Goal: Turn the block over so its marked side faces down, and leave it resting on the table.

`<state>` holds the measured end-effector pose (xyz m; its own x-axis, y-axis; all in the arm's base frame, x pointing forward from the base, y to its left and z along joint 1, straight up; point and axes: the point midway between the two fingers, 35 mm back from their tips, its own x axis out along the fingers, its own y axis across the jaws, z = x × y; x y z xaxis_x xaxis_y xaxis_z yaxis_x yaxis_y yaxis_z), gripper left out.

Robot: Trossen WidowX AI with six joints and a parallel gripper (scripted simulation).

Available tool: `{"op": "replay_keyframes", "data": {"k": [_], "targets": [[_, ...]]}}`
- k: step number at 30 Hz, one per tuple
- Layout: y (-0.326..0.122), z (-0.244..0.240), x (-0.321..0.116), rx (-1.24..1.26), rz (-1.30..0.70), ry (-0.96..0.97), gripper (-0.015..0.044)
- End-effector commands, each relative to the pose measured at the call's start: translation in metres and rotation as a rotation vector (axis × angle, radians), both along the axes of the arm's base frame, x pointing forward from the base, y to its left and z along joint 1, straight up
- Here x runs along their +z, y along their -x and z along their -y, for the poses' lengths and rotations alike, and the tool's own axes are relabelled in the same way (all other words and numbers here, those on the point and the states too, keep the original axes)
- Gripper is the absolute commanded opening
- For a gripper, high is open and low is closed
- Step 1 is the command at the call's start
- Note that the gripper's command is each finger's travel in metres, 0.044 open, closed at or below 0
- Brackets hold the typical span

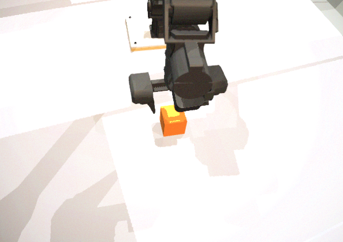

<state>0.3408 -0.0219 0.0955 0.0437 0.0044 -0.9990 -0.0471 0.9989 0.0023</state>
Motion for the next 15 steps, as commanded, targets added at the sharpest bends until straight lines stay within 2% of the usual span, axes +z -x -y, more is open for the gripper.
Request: {"op": "replay_keyframes", "data": {"k": [1, 15], "targets": [[0.001, 0.0, -0.008, -0.005, -0.011, 0.004, 0.044], [0.0, 0.0, -0.03, -0.005, -0.011, 0.004, 0.044]]}}
